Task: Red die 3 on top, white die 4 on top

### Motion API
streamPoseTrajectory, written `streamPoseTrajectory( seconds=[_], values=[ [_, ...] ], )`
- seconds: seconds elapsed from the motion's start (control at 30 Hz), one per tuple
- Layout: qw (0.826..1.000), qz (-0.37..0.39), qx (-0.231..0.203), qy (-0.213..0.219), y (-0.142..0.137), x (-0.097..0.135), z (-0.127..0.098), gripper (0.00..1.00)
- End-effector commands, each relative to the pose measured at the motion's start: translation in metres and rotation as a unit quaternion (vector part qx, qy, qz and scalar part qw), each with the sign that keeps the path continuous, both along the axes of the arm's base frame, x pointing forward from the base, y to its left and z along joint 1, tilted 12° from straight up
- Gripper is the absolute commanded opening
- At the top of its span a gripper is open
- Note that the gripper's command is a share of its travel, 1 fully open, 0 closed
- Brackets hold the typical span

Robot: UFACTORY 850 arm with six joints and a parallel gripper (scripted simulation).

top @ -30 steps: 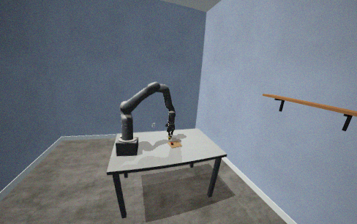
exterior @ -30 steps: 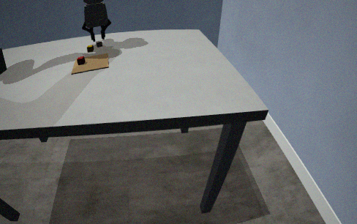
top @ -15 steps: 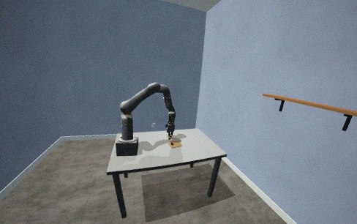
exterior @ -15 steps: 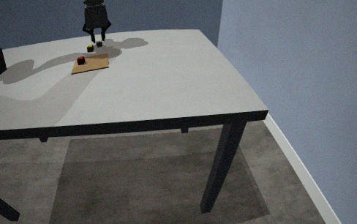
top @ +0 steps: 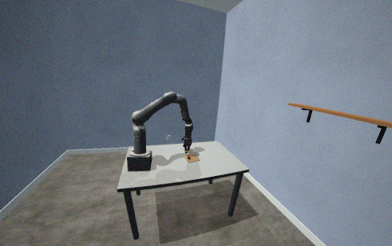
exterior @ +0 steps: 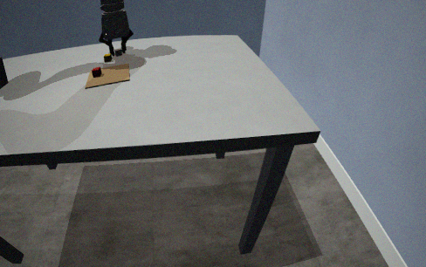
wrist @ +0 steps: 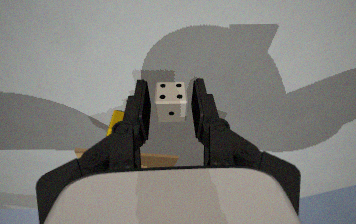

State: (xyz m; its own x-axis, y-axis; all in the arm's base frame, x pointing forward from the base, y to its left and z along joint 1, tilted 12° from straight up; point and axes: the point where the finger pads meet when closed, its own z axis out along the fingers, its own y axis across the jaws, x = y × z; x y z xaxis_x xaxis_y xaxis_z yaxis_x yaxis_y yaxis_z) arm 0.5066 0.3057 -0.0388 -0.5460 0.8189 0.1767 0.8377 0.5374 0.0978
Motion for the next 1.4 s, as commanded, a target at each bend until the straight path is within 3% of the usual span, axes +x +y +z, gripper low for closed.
streamPoseTrajectory(
  seconds=[0.0,1.27,1.3,1.37],
  values=[
    [1.0,0.0,0.001,-0.001,0.0008,0.001,-0.0013,0.42],
    [1.0,0.0,0.001,-0.001,0.0009,0.001,-0.0014,0.42],
    [1.0,0.0,0.001,-0.001,0.0009,0.001,-0.0014,0.21],
    [1.0,0.0,0.001,-0.001,0.0009,0.001,-0.0014,0.21]
  ],
)
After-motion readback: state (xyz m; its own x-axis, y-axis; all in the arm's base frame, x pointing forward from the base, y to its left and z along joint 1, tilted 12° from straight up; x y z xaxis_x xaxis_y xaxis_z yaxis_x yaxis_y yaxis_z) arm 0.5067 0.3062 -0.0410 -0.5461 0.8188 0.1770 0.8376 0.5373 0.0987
